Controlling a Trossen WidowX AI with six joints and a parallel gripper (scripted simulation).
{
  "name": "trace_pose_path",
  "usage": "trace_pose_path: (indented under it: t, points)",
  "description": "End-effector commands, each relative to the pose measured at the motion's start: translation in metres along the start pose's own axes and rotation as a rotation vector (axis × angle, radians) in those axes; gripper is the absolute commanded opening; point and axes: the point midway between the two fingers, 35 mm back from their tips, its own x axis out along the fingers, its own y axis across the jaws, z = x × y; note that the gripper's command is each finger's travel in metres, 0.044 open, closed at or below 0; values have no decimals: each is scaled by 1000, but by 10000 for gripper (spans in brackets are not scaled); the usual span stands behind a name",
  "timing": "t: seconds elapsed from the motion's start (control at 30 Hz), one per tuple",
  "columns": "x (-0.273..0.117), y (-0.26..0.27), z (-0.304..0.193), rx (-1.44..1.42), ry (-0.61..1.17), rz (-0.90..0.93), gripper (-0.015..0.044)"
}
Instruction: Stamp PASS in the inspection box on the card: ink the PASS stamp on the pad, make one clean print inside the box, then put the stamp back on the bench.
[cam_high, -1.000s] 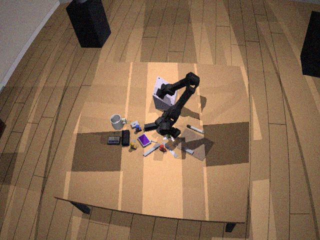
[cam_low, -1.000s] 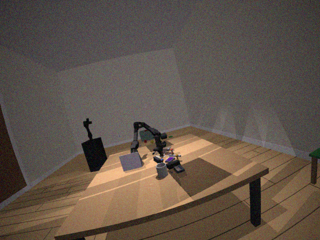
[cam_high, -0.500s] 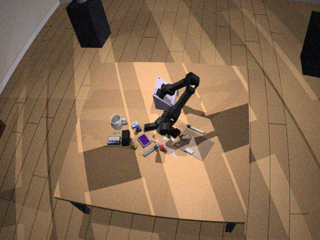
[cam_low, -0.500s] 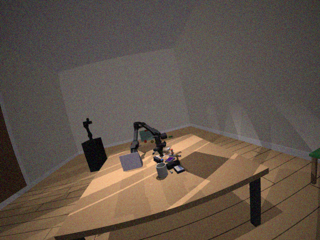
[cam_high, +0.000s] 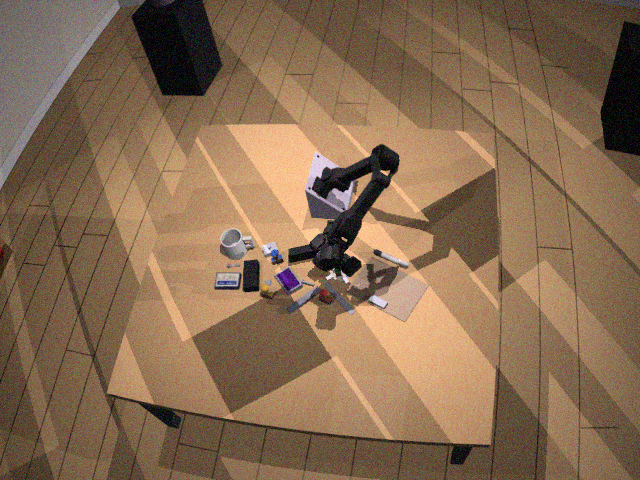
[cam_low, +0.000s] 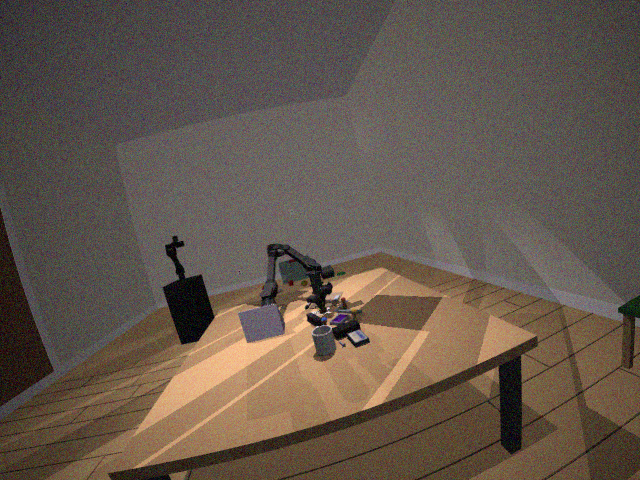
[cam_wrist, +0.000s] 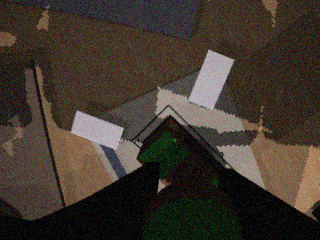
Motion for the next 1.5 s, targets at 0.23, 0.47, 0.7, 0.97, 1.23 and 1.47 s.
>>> trace_pose_path:
  t: [0.23,0.47,0.7,0.97,1.23,1.47]
  points:
    - [1,1,0,-3,2,4,0]
    - [0,1,0,-3,2,4,0]
    - [0,1,0,-3,2,4,0]
    - [-1,1,0,-3,2,4,0]
    - [-5,1,0,-3,2,3,0]
    - [-8,1,0,-3,2,3,0]
